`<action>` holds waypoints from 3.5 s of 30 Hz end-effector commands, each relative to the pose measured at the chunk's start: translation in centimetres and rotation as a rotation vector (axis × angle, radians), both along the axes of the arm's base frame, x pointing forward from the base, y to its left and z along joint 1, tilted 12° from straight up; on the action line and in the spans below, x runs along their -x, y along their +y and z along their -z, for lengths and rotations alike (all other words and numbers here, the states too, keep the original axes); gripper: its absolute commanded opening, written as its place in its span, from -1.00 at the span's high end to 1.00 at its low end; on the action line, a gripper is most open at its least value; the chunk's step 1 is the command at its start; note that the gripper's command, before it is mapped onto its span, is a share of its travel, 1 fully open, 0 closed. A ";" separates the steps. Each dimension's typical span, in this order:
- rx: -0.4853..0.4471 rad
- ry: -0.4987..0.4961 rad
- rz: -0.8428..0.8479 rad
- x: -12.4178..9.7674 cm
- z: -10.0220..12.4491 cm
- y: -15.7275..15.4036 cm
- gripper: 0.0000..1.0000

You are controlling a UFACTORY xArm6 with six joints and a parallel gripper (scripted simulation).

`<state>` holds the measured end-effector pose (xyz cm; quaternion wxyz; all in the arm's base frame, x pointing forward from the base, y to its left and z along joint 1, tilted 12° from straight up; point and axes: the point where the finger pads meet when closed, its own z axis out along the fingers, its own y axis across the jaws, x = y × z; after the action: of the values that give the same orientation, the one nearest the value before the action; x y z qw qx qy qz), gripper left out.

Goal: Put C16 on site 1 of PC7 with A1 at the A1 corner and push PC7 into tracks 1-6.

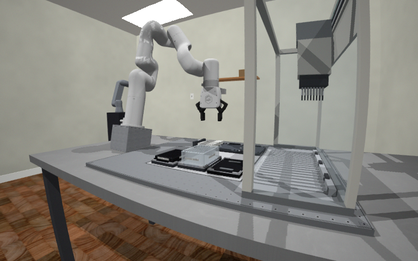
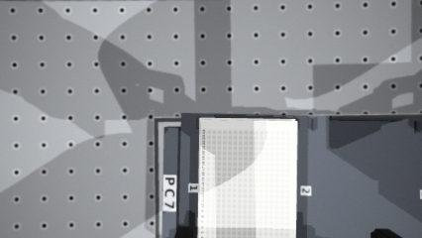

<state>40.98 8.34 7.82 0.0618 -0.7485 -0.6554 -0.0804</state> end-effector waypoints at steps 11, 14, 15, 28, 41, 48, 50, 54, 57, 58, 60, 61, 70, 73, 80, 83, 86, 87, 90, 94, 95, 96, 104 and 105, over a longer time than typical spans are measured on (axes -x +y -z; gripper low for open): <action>0.000 -0.007 -0.015 -3.7 1.1 -4.7 -1.00; 0.000 -0.007 -0.015 -4.6 1.5 -5.9 -1.00; 0.000 -0.007 -0.015 -4.9 1.6 -6.3 -1.00; 0.000 -0.007 -0.015 -8.2 2.7 -10.6 -1.00; 0.000 -0.007 -0.015 -8.6 2.8 -11.1 -1.00; 0.000 -0.007 -0.015 -8.6 3.0 -11.0 -1.00; 0.000 -0.007 -0.015 -8.6 3.3 -11.0 -1.00; 0.000 -0.007 -0.015 -8.6 4.0 -10.8 -1.00; 0.000 -0.007 -0.015 -8.6 4.5 -10.7 -1.00; 0.000 -0.007 -0.015 -8.6 4.5 -10.7 -1.00; 0.000 -0.007 -0.015 -8.6 4.6 -10.7 -1.00; 0.000 -0.007 -0.015 -8.6 4.8 -10.7 -1.00; 0.000 -0.007 -0.015 -8.7 6.3 -10.4 -1.00; 0.000 -0.007 -0.015 -8.7 6.8 -10.3 -1.00; 0.000 -0.007 -0.015 -8.8 7.6 -10.1 -1.00; 0.000 -0.007 -0.015 -8.8 8.1 -10.0 -1.00; 0.000 -0.007 -0.015 -8.8 8.6 -9.9 -1.00; 0.000 -0.007 -0.015 -8.8 8.7 -9.9 -1.00; 0.000 -0.007 -0.015 -8.8 9.2 -9.8 -1.00; 0.000 -0.007 -0.015 -8.8 9.5 -9.7 -1.00; 0.000 -0.007 -0.015 -8.8 9.7 -9.7 -1.00; 0.000 -0.007 -0.015 -8.8 9.9 -9.6 -1.00; 0.000 -0.007 -0.015 -8.9 11.2 -9.4 -1.00; 0.000 -0.007 -0.015 -8.9 11.3 -9.3 -1.00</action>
<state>49.67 -1.08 -3.07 0.0616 -0.7434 -0.6611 -0.0808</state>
